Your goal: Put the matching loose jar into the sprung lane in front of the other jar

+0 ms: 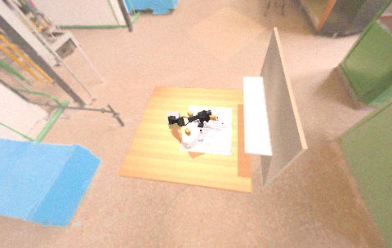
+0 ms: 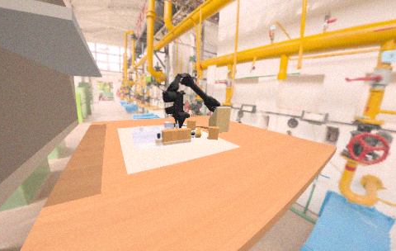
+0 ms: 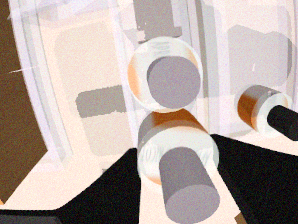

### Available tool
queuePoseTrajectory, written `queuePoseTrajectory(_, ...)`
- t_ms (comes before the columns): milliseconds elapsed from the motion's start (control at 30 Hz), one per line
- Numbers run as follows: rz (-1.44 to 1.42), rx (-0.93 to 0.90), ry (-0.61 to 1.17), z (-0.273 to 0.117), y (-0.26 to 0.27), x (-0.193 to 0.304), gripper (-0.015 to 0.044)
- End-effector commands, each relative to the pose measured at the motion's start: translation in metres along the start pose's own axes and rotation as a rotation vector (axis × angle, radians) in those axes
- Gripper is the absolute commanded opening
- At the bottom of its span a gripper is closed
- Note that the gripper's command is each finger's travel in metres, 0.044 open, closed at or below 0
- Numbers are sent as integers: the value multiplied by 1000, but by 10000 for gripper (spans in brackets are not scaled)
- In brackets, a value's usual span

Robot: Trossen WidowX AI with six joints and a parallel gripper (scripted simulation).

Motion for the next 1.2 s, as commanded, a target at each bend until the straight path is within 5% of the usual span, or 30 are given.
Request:
queuePoseTrajectory(0, 14, 0, -26, -3, 0, -6, 0)
queuePoseTrajectory(1167, 14, 0, -26, -3, 0, -10, 0)
Point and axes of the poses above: the point midway between the two fingers, 35 mm back from their tips, its own z axis out along the fingers, its own y axis across the jaws, x = y × z, the point moved 7 cm from there along -z, back along the fingers, and after that the axes turned 1 degree about z, right-handed, at the moved point
